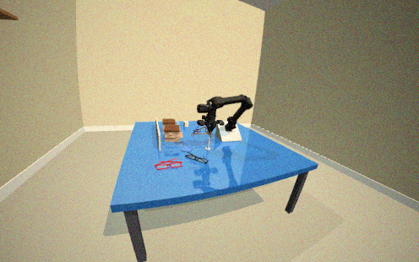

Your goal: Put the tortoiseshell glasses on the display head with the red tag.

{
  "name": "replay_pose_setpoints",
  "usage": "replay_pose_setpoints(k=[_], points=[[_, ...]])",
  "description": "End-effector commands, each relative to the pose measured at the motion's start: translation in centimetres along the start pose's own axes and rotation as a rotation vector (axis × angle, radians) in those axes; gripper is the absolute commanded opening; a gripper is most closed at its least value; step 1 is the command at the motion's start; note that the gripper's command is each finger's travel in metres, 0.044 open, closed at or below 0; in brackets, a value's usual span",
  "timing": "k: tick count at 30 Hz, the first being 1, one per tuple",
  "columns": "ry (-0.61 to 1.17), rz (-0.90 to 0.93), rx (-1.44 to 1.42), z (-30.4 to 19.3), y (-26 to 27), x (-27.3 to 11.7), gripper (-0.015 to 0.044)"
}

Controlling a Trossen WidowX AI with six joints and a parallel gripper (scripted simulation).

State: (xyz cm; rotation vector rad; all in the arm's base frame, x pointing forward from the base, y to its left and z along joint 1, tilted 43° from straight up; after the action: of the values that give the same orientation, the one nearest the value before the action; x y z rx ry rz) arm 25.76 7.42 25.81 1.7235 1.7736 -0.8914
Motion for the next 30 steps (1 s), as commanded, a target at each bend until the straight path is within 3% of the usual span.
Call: replay_pose_setpoints(k=[1, 16, 30], points=[[0.016, 0.0, 0.003, -2.5, -2.2, -0.3, 0.0], [0.031, -0.005, 0.003, -4.5, -4.5, -0.3, 0.0], [0.034, -0.005, 0.002, -4.7, -4.5, 5.3, 0.0]])
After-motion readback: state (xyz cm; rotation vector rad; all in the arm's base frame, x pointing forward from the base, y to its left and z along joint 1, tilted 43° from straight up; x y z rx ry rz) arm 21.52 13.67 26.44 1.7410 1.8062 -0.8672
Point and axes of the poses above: the point midway between the two fingers, 35 mm back from their tips, its own x axis out along the fingers, its own y axis across the jaws, z = x × y, the point moved 10 cm from there along -x, back along the fingers, and after that the axes turned 9 degrees about x, right-handed, at the moved point
